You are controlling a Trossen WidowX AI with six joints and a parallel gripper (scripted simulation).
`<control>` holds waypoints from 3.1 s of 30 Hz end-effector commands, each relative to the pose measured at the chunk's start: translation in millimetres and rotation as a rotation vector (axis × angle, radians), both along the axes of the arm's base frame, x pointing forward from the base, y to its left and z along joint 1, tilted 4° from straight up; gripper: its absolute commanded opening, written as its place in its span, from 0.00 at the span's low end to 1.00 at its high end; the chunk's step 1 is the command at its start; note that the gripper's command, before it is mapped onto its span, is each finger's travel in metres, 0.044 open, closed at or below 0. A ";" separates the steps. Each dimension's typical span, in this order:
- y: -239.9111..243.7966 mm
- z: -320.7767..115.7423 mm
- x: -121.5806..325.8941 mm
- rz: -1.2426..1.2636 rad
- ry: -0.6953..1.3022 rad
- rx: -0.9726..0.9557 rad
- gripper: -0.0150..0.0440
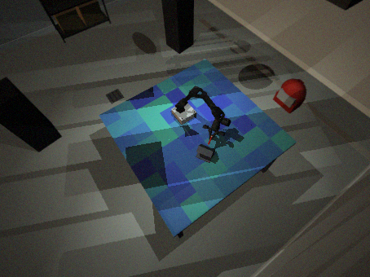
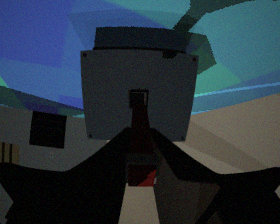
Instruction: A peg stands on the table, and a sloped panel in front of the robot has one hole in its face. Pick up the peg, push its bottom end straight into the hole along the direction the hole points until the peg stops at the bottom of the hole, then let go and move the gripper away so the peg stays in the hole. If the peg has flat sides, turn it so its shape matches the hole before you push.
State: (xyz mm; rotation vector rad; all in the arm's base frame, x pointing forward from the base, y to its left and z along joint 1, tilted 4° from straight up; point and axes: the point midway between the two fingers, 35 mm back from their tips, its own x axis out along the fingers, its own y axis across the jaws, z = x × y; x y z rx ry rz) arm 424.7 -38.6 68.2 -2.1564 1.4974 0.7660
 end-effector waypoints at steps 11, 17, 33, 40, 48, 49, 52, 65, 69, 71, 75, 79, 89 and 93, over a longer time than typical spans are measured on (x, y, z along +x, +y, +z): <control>-12.0 -10.9 4.3 0.004 0.005 -0.007 0.25; -17.6 -16.2 5.8 0.004 0.005 -0.008 0.25; -15.7 -11.5 6.3 0.000 -0.006 -0.008 0.25; -16.0 -13.4 5.6 0.000 -0.006 -0.008 0.25; -18.0 -16.4 5.9 0.000 -0.006 -0.008 0.25; -18.3 -16.8 5.9 0.000 -0.006 -0.008 0.25; -19.4 -18.1 6.3 0.000 -0.006 -0.008 0.25; -25.3 -24.2 8.4 0.000 -0.006 -0.009 0.25; -27.3 -26.0 9.2 0.000 -0.006 -0.009 0.25; -28.2 -26.8 9.5 0.000 -0.006 -0.009 0.25; -30.2 -28.6 10.3 0.000 -0.006 -0.009 0.25; -32.2 -30.3 11.0 0.000 -0.006 -0.010 0.25; -37.1 -34.6 12.9 0.000 -0.007 -0.010 0.25; -38.5 -35.7 13.4 0.000 -0.007 -0.010 0.25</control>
